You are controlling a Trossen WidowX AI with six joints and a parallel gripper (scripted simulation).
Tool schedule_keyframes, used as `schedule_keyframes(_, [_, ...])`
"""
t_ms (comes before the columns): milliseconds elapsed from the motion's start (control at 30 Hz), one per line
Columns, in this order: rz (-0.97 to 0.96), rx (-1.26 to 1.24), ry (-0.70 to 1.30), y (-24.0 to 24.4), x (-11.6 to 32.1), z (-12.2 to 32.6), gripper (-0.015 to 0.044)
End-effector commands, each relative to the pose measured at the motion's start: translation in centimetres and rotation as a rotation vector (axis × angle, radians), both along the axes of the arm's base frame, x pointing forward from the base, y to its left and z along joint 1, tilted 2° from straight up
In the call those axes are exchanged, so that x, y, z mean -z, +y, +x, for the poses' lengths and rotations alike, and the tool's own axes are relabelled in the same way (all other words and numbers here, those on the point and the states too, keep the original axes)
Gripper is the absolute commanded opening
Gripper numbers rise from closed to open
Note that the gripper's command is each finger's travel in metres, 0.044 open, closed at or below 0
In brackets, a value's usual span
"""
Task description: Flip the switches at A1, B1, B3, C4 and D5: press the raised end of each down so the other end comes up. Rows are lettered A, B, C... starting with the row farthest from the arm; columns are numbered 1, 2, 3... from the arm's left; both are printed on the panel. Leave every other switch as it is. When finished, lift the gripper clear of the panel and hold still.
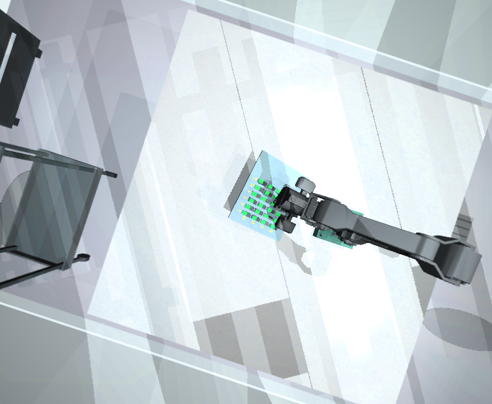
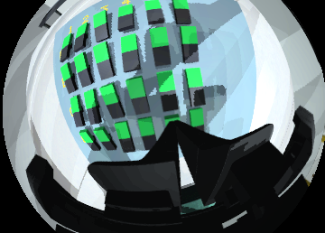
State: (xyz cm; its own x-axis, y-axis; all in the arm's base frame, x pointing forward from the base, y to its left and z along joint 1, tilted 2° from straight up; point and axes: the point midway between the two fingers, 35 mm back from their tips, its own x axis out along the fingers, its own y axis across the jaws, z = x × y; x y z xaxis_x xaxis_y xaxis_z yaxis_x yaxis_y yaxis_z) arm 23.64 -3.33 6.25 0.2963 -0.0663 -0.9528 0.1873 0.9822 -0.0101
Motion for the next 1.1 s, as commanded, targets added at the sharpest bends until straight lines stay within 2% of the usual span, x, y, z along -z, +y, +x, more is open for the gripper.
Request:
schedule_keyframes(0, [0.003, -0.006, 0.001, 0.06, 0.12, 0.04, 0.0000])
schedule_keyframes(1067, [0.003, -0.006, 0.000, 0.03, 0.52, 0.17, 0.0000])
